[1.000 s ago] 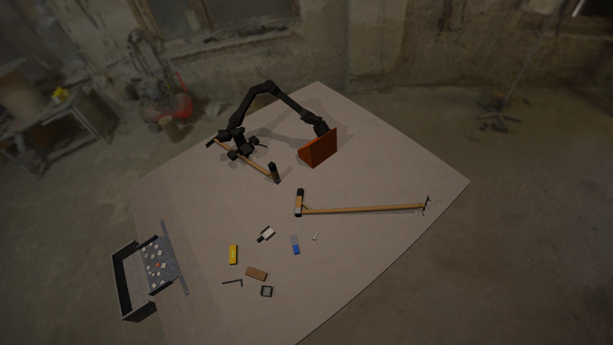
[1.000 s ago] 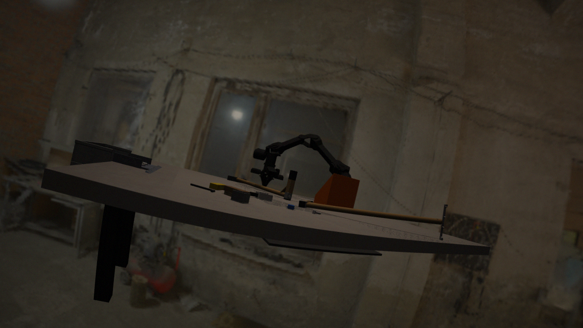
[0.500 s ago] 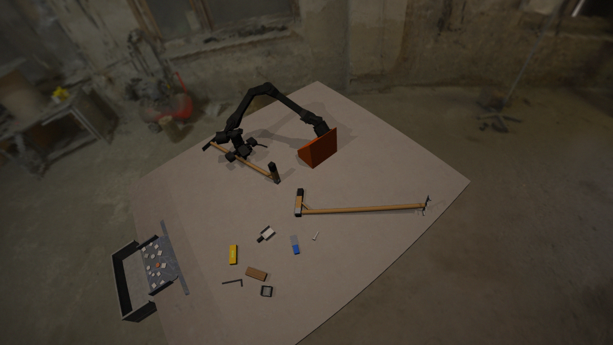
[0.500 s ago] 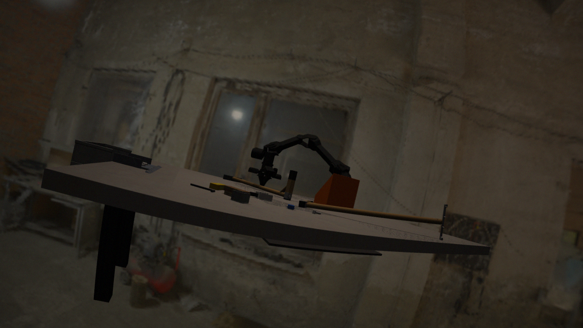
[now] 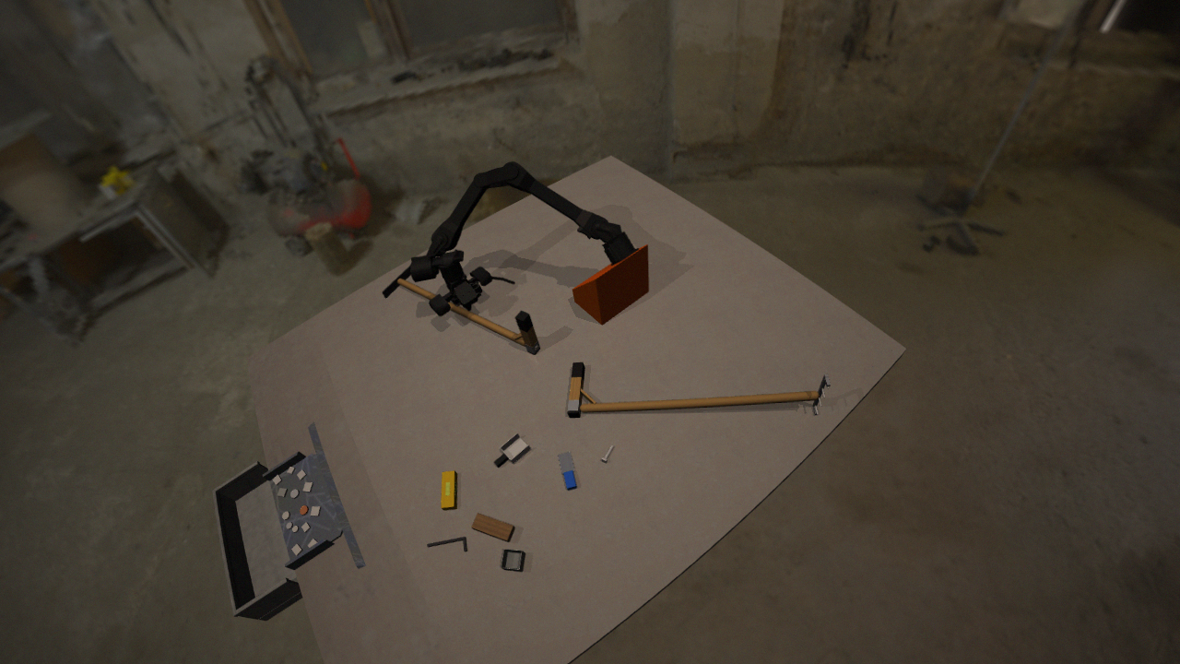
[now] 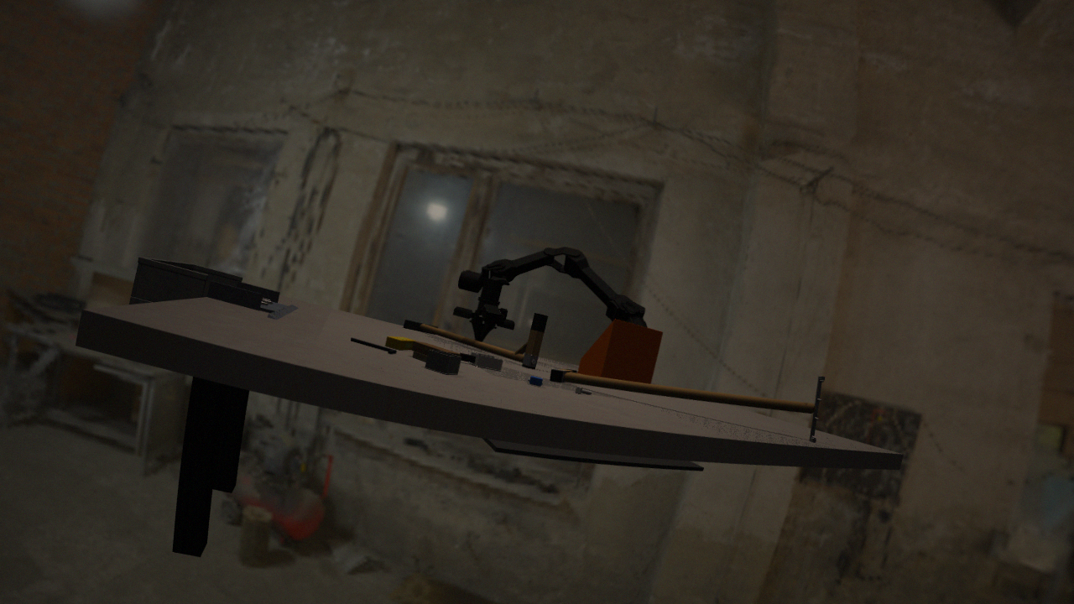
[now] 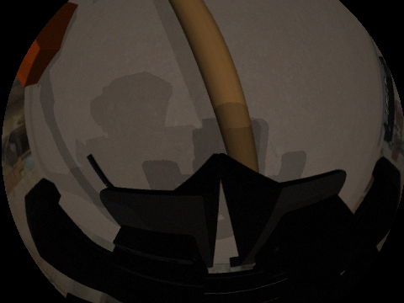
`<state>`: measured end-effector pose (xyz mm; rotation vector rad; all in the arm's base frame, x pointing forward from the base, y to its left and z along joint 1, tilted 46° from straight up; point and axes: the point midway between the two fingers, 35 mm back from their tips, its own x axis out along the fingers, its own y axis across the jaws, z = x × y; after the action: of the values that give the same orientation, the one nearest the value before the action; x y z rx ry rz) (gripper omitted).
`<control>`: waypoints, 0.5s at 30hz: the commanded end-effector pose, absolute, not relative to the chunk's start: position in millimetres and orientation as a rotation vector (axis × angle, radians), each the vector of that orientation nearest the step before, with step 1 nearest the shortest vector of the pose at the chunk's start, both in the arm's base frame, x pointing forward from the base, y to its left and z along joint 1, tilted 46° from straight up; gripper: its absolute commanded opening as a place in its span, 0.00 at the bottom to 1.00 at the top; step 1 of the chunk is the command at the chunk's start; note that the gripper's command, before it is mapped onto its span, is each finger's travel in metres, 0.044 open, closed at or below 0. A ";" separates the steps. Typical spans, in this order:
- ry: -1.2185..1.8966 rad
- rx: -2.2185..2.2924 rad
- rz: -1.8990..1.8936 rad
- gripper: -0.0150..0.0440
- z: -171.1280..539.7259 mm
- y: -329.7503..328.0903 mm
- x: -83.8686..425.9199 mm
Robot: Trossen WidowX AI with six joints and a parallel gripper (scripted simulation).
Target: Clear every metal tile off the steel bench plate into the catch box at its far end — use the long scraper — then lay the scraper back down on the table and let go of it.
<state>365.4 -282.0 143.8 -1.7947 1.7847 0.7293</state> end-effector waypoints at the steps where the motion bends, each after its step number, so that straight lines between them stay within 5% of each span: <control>1: 1.793 -1.784 0.729 0.25 138.8 -284.0 369.9; 15: 1.781 -1.791 0.732 0.25 170.3 -252.1 372.6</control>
<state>373.1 -260.1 159.6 -1.7959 1.7762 0.7421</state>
